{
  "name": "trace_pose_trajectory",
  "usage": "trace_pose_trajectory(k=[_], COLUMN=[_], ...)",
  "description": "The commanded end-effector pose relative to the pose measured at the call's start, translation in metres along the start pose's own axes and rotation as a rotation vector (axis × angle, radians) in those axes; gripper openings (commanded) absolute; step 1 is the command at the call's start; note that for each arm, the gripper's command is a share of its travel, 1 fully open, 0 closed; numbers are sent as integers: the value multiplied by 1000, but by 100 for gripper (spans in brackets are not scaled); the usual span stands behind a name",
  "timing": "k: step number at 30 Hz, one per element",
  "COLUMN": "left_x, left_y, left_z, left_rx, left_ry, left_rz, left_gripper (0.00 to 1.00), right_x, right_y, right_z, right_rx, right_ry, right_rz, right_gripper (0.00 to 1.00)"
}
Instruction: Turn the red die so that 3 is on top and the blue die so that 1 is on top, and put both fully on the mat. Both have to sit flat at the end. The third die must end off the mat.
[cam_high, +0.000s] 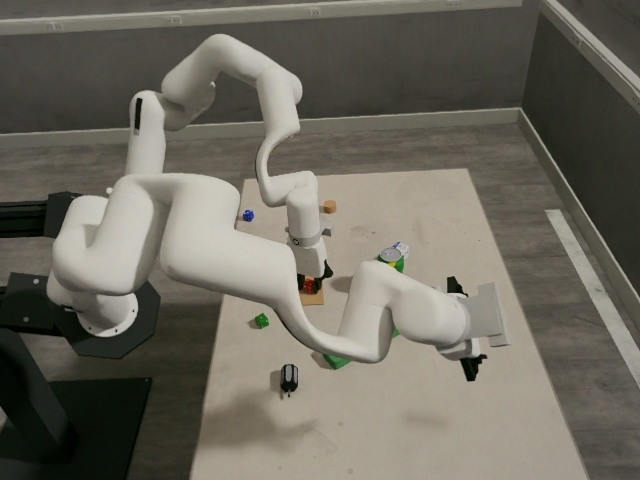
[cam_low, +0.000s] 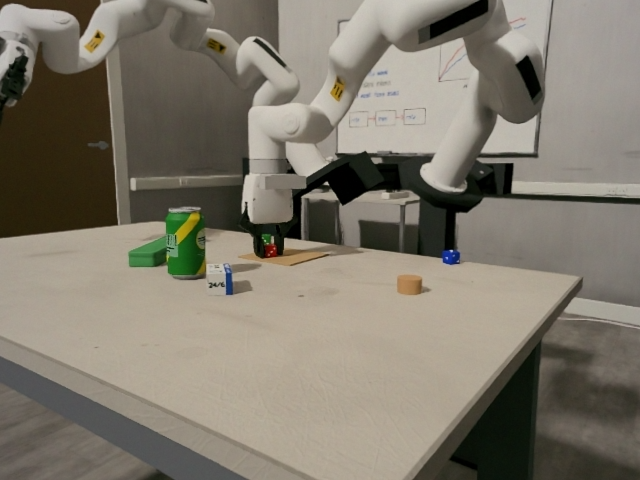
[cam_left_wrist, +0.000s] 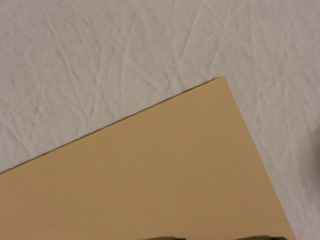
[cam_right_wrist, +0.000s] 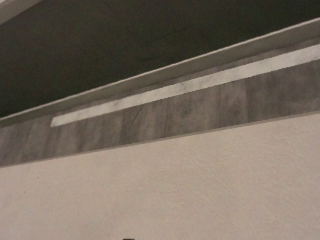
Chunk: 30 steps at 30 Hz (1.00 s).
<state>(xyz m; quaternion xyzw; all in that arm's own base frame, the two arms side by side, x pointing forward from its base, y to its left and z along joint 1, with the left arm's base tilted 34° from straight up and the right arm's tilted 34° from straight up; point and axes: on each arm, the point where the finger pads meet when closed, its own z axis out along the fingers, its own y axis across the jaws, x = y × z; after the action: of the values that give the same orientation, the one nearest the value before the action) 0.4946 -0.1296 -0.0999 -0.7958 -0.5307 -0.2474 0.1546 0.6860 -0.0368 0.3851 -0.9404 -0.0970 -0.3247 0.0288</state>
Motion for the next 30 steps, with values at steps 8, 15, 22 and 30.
trace_pose_trajectory(k=[8, 15, 22, 30], left_x=[0, 0, 0, 0], left_y=[1, 1, 1, 1], left_z=[-2, -19, -44, -83], left_rx=[-3, -3, -3, -3], left_ry=[-1, -1, -1, -1], left_rz=[-1, -1, -1, -1], left_gripper=[43, 43, 43, 43], right_x=[2, 2, 2, 2], right_y=[-1, -1, -1, -1], right_z=[-2, -2, -2, -2], right_rx=[-1, -1, -1, -1], right_ry=[5, 5, 5, 5], right_rz=[-2, -2, -2, -2], right_gripper=[100, 100, 100, 100])
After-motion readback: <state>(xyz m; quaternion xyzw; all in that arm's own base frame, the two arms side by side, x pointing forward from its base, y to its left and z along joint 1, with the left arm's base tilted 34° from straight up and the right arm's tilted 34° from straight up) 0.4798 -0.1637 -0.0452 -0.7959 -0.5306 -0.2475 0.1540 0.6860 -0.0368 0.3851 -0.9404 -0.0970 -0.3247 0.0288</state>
